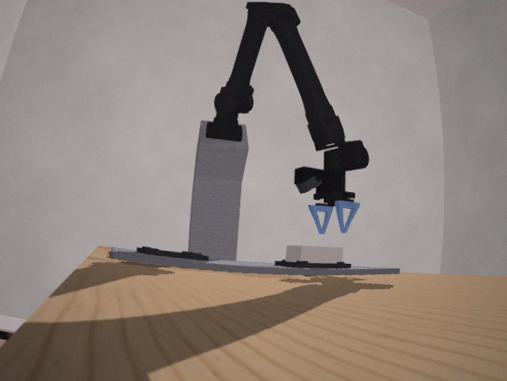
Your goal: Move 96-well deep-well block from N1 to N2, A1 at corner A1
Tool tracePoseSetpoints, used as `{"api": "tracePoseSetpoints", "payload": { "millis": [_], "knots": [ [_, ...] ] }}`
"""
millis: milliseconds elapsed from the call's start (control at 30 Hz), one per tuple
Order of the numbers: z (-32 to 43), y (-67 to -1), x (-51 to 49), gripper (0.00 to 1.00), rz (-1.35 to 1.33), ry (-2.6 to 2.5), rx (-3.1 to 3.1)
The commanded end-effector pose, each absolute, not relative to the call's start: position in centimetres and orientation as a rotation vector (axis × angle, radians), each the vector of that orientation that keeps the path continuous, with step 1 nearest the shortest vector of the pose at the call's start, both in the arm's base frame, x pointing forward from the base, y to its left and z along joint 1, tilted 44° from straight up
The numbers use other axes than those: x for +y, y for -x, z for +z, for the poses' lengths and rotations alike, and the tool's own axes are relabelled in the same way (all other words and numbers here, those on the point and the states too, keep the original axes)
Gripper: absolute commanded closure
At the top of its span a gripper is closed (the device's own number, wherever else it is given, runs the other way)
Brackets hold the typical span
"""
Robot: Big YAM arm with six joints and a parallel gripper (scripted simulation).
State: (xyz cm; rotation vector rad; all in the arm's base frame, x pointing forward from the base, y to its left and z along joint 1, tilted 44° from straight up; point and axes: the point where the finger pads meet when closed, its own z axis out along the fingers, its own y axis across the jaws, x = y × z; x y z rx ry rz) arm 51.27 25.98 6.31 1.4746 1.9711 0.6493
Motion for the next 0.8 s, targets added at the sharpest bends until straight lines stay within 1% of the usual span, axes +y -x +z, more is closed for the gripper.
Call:
{"api": "tracePoseSetpoints", "payload": {
  "millis": [0, 233, 767],
  "knots": [
    [7.4, -49.9, 26.1, 0.0, 0.702, -1.474, 1.944],
    [5.6, -47.3, 24.4, 0.0, 0.686, -1.505, 1.928],
    [5.3, -46.9, 23.8, 0.0, 0.679, -1.505, 1.929]
  ]
}}
